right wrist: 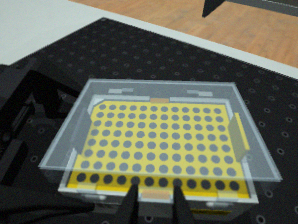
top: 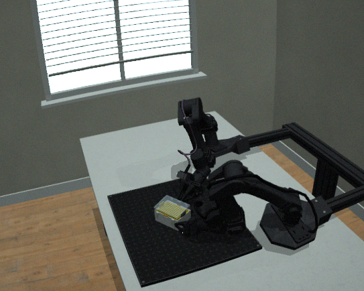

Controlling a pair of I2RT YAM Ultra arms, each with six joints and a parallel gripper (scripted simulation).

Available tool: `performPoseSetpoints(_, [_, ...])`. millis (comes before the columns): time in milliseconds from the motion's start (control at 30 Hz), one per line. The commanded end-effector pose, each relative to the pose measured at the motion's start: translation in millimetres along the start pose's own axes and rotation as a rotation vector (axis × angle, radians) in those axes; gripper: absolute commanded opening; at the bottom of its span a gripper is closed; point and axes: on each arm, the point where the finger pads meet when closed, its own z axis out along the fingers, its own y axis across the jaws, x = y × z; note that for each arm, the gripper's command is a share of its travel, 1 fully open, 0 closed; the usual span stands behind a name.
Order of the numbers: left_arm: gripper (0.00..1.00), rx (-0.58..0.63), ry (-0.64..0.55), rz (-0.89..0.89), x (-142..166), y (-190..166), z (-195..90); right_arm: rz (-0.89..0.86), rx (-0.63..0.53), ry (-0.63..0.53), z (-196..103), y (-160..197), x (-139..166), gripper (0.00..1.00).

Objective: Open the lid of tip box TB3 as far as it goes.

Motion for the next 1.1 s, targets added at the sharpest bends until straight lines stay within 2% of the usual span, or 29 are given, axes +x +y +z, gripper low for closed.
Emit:
performPoseSetpoints(0, [0.84, 0.011, 0.008, -0.001, 3, -1, 3, 0.022, 0.011, -0.031, -5, -1, -16, 0.12])
performPoseSetpoints(133, [0.84, 0.011, 0.008, -0.001, 3, -1, 3, 0.021, 0.011, -0.031, -5, -1, -16, 0.12])
performPoseSetpoints(233, [0.84, 0.011, 0.008, -0.001, 3, -1, 3, 0.016, 0.009, 0.012, -5, -1, -16, 0.12])
performPoseSetpoints(400, [0.84, 0.011, 0.008, -0.001, 3, -1, 3, 0.029, 0.007, 0.100, 1, 2, -35, 0.12])
performPoseSetpoints(467, [0.84, 0.011, 0.008, -0.001, 3, -1, 3, 0.029, 0.007, 0.100, 1, 2, -35, 0.12])
performPoseSetpoints(833, [0.84, 0.011, 0.008, -0.001, 3, -1, 3, 0.035, -0.001, 0.391, 3, -2, -64, 0.12])
performPoseSetpoints(1067, [0.84, 0.011, 0.008, -0.001, 3, -1, 3, 0.036, -0.007, 0.509, 7, -2, -69, 0.12])
